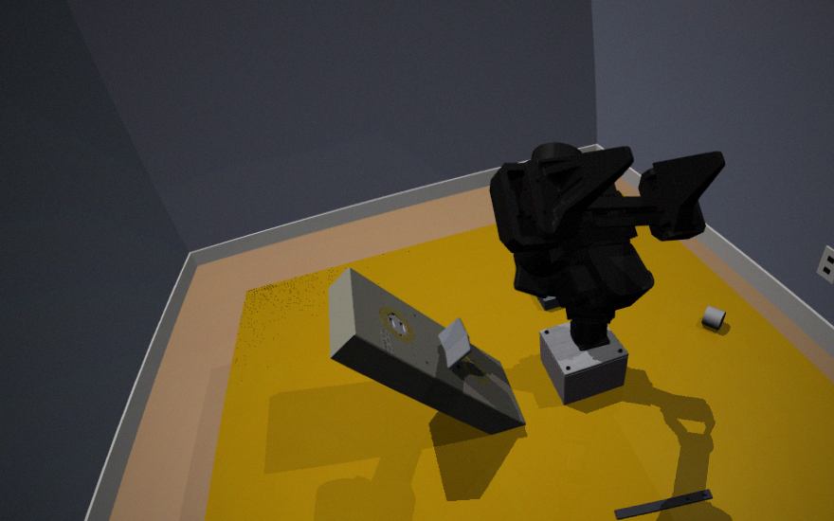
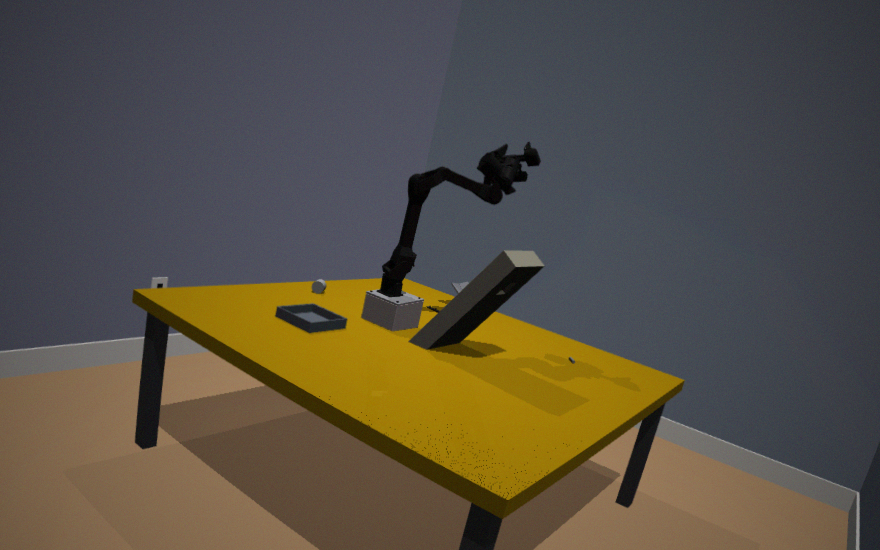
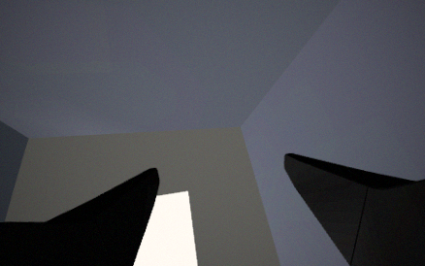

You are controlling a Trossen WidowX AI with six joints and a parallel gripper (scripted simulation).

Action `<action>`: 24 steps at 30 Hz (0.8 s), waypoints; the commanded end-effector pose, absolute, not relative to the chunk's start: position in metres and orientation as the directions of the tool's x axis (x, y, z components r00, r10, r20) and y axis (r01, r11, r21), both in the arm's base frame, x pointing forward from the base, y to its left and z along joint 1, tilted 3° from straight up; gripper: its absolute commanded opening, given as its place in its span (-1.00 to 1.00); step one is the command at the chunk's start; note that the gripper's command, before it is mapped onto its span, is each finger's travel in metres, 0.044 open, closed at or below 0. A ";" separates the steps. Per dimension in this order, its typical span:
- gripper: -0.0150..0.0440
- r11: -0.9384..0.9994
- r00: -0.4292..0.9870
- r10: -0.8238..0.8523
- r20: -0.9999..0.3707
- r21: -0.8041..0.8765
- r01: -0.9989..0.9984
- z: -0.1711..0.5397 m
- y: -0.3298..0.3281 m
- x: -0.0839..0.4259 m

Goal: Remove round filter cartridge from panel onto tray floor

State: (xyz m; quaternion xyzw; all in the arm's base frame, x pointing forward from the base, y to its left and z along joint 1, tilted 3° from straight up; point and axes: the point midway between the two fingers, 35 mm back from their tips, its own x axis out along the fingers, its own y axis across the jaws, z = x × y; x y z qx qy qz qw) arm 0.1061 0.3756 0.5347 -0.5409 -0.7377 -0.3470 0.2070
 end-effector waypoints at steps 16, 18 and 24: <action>-0.17 0.398 0.275 0.845 0.459 -0.882 0.251 0.486 0.327 0.241; -0.17 0.407 0.320 0.843 0.432 -0.902 0.145 0.480 0.320 0.249; -0.17 0.456 0.451 0.824 0.343 -0.874 -0.169 0.459 0.299 0.272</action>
